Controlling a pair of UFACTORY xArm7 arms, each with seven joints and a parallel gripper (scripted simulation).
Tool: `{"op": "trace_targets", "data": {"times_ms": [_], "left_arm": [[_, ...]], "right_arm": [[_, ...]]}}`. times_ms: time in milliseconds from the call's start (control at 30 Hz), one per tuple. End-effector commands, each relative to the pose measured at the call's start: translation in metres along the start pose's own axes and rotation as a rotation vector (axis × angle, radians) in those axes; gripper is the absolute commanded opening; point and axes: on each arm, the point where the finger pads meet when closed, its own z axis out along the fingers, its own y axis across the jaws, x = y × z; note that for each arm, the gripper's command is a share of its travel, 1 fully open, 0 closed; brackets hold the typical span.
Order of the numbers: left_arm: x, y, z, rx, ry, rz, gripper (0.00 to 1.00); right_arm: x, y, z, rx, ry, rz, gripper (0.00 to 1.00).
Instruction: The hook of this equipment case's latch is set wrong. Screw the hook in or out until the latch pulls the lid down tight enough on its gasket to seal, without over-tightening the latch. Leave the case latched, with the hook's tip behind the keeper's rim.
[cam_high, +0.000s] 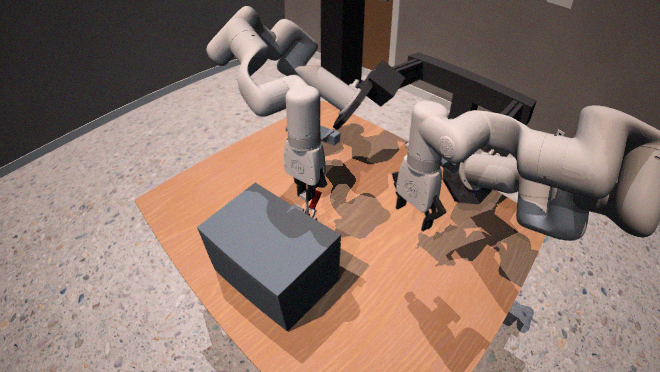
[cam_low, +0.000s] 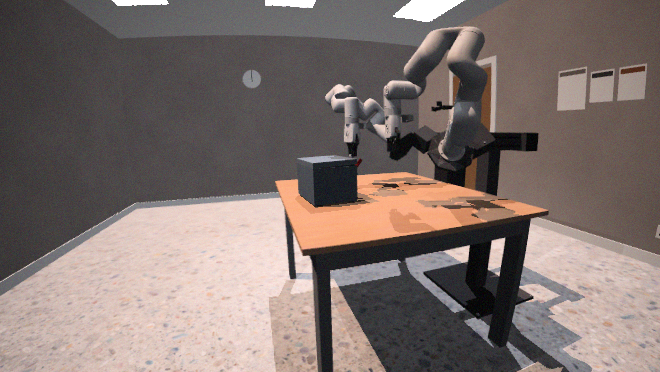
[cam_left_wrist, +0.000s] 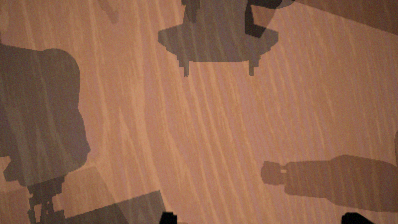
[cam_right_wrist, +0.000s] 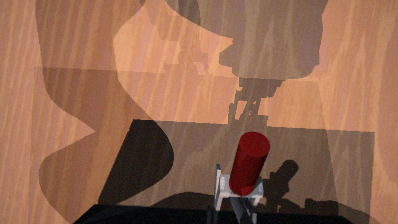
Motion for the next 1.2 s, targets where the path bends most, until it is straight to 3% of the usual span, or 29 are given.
{"op": "trace_targets", "data": {"times_ms": [0,733,1167], "left_arm": [[-0.0008,-0.0007,-0.0013,0.003,-0.003,0.0,1.0],[-0.0008,-0.0007,-0.0013,0.003,-0.003,0.0,1.0],[-0.0008,-0.0007,-0.0013,0.003,-0.003,0.0,1.0]], "right_arm": [[-0.0007,0.0013,-0.0025,-0.004,-0.003,-0.031,0.24],[-0.0007,0.0013,-0.0025,-0.004,-0.004,-0.246,0.24],[-0.0007,0.0013,-0.0026,-0.003,-0.004,-0.497,0.24]]}}
